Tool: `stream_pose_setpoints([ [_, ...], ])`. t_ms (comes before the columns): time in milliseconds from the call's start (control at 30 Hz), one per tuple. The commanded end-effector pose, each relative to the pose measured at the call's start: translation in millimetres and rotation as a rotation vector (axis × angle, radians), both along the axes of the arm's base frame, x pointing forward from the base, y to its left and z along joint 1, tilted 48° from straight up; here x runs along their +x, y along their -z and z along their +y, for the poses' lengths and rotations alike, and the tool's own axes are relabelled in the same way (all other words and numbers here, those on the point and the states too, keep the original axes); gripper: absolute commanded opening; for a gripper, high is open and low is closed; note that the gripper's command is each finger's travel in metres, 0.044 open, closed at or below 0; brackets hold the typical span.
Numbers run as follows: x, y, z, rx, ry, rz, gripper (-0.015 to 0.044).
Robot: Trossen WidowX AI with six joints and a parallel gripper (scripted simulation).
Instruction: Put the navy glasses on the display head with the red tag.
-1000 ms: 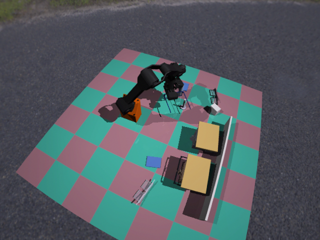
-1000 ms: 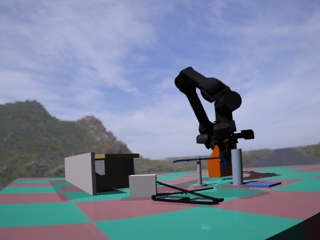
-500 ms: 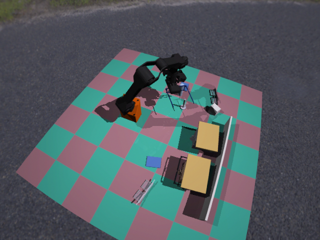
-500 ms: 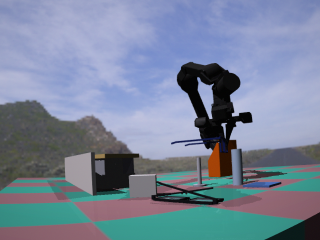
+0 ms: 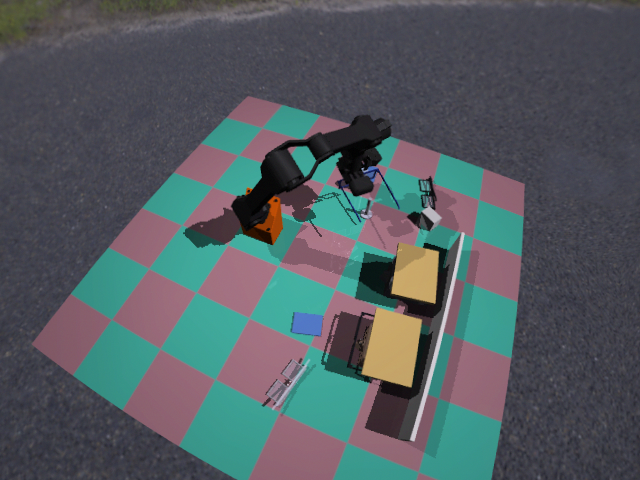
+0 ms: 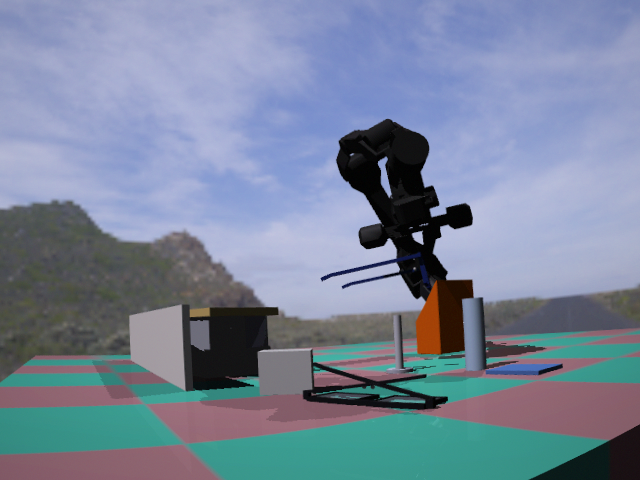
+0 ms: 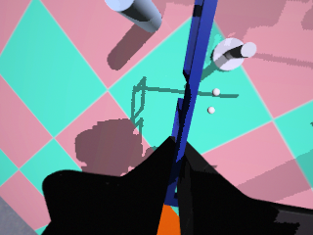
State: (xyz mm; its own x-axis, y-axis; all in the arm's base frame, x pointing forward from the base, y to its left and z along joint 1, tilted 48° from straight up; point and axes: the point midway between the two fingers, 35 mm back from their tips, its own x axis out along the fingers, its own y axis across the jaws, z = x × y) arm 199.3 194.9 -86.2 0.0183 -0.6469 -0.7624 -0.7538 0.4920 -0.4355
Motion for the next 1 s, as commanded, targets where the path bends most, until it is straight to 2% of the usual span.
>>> stream_pose_setpoints([
  [0, 13.7, -19.1, -6.1, 0.057, -0.034, 0.079, 0.0000],
  [467, 54.5, -81.1, -33.9, 0.250, -0.193, 0.232, 0.0000],
  [967, 81.2, -147.9, -81.3, 0.425, -0.428, 0.288, 0.0000],
])
